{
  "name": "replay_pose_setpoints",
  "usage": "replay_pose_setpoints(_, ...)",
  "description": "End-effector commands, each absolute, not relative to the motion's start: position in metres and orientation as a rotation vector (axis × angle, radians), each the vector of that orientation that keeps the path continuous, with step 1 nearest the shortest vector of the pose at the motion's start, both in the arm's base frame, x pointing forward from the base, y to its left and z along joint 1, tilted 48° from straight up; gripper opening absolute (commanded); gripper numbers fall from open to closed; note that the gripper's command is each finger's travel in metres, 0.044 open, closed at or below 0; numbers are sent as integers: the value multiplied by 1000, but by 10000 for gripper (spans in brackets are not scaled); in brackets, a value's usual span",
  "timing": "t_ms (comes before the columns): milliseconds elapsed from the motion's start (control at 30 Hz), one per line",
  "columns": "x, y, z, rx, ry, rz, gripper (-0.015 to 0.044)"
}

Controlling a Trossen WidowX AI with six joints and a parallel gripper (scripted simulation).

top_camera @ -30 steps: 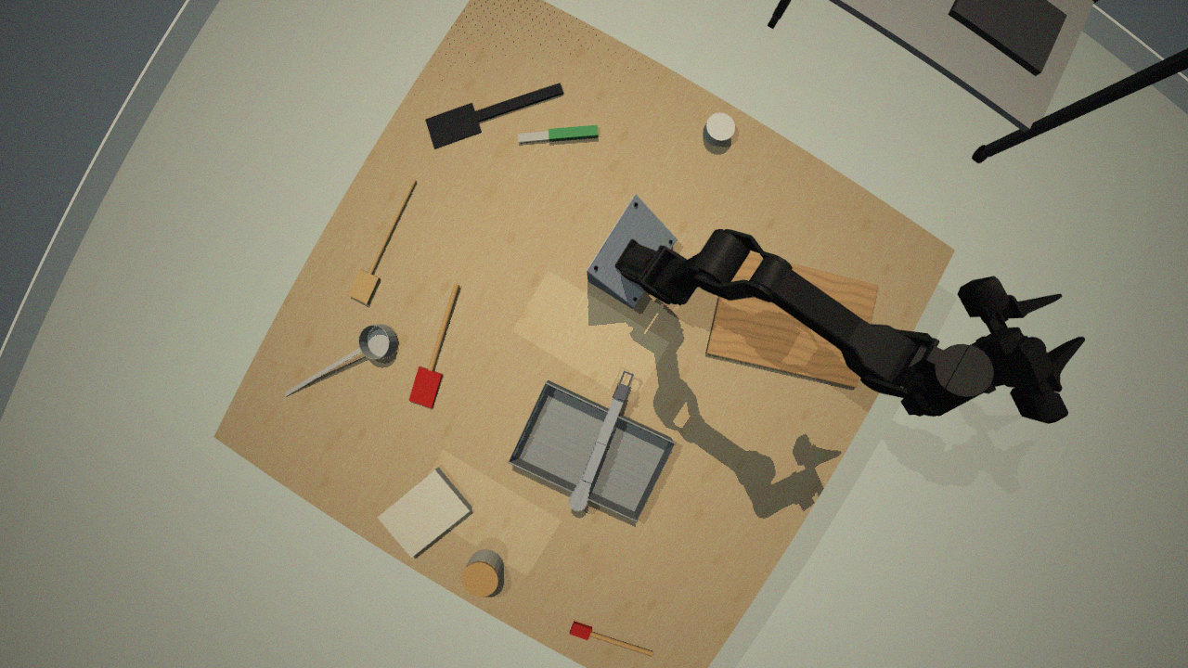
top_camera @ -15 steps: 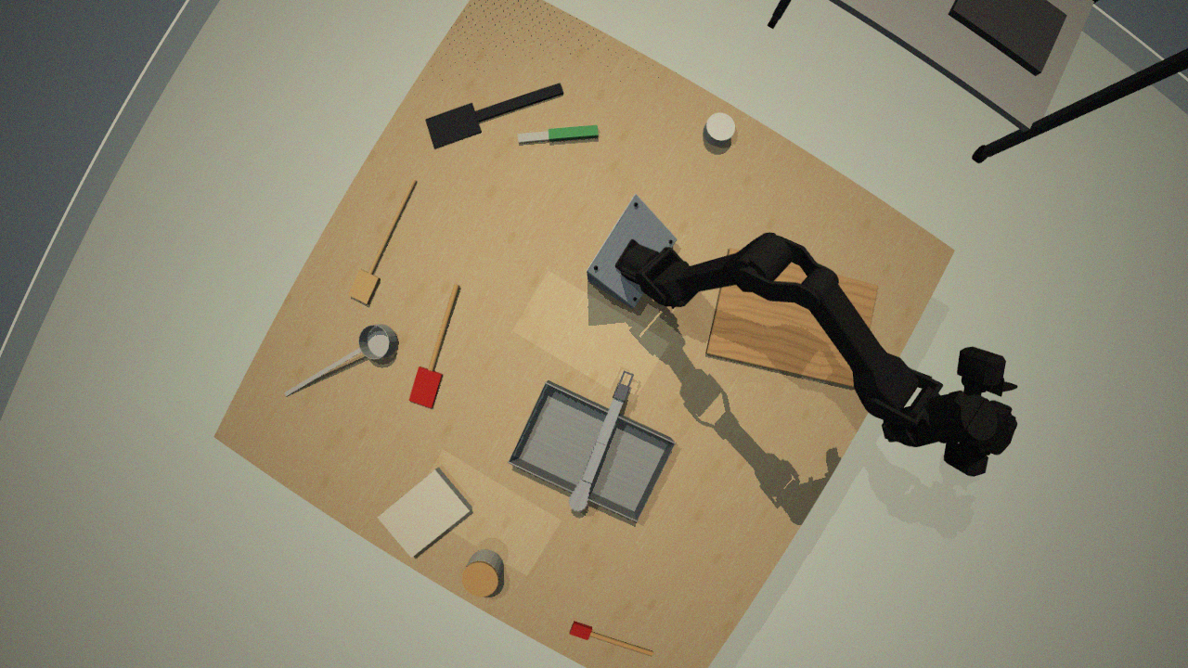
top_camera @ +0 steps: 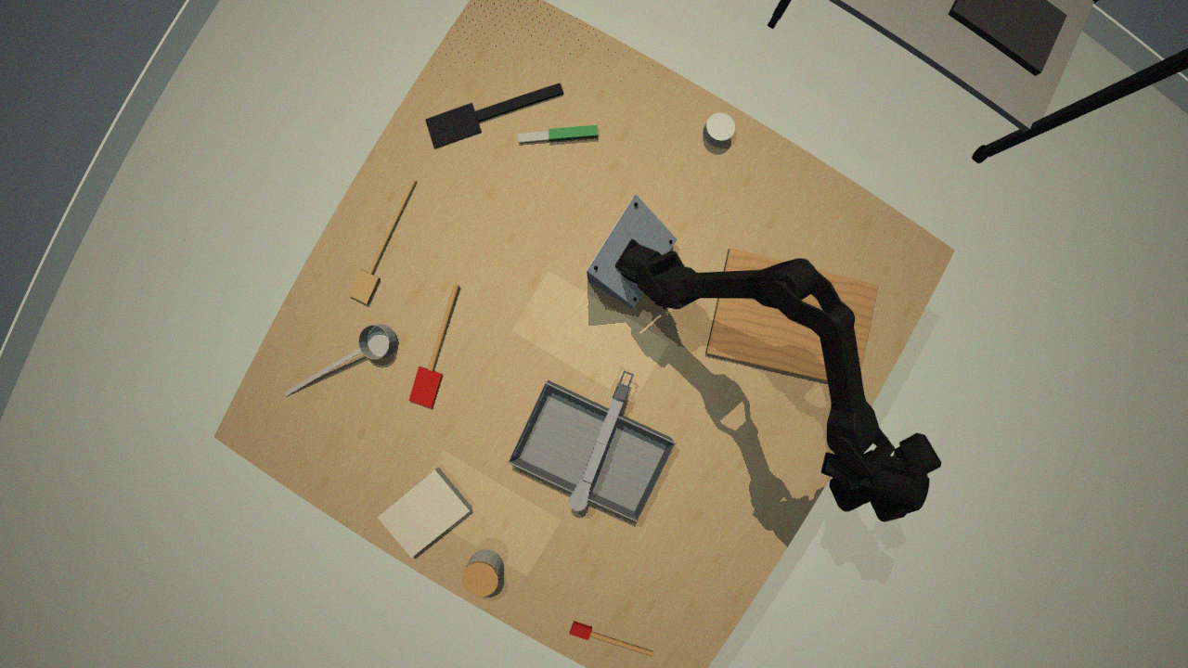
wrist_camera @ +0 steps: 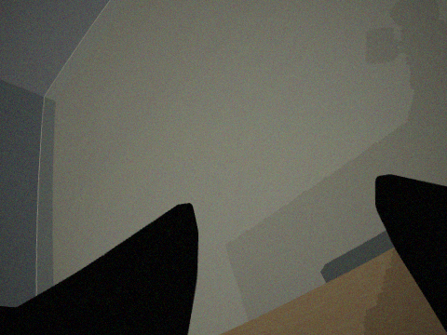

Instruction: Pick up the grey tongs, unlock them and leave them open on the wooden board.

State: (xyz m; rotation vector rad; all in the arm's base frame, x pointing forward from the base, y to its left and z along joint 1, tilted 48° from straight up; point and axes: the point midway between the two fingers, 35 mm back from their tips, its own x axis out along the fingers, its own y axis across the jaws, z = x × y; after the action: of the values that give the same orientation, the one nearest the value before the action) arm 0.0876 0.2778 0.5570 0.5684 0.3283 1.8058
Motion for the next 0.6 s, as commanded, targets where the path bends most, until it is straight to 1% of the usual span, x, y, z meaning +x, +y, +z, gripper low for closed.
replay_pose_setpoints(0,135,295,517,660,590,1653,260)
replay_pose_setpoints(267,237,295,420,950,1107,1198,260)
replay_pose_setpoints(367,273,281,380,1089,1275,979,260)
replay_pose_setpoints(567,326,237,300,1402,1560,485,260)
